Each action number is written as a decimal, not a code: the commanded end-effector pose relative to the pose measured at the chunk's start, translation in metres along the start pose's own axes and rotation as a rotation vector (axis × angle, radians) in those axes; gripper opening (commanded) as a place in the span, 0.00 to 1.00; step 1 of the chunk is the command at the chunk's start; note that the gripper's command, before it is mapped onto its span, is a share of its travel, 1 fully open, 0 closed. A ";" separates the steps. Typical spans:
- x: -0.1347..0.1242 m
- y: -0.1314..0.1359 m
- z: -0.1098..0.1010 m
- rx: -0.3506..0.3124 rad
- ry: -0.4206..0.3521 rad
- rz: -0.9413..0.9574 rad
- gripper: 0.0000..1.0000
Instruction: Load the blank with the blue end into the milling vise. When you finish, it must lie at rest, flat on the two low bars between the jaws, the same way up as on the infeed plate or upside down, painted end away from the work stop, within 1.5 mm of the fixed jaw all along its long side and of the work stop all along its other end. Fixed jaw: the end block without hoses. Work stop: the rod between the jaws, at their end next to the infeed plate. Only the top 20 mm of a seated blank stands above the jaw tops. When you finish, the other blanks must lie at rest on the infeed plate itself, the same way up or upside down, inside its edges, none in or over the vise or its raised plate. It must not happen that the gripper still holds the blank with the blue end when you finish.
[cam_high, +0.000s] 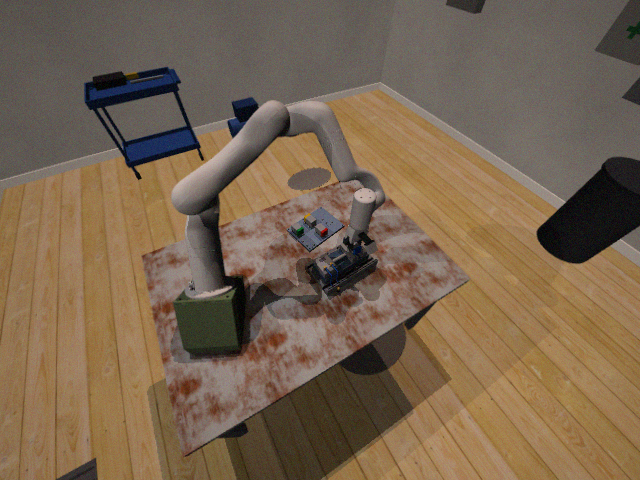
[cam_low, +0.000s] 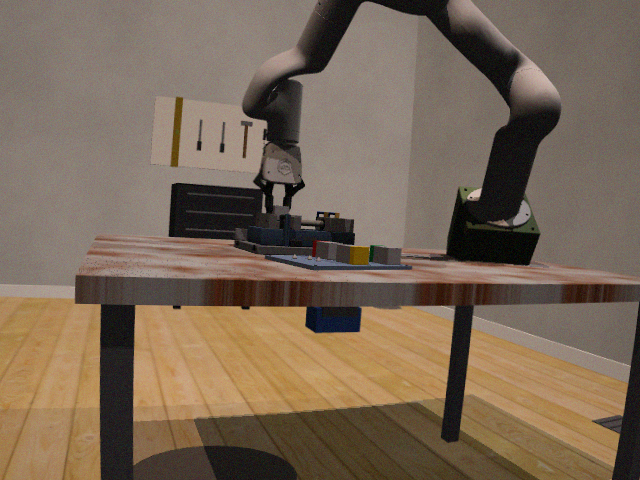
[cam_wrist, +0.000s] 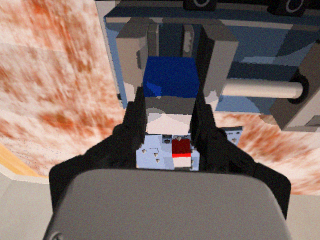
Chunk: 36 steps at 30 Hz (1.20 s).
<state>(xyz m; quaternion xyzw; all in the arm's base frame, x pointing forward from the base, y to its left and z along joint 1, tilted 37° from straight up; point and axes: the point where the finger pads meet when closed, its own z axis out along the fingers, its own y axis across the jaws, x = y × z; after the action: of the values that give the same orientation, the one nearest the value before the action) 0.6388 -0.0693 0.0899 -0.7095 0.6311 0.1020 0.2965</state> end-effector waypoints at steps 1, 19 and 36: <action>0.000 -0.001 0.000 0.002 0.001 -0.001 0.00; 0.000 -0.001 0.001 0.002 0.001 -0.001 0.00; 0.000 -0.001 0.001 0.002 0.001 -0.001 1.00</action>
<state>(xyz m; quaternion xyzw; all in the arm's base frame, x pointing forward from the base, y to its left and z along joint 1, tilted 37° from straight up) 0.6394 -0.0684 0.0886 -0.7095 0.6311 0.1017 0.2965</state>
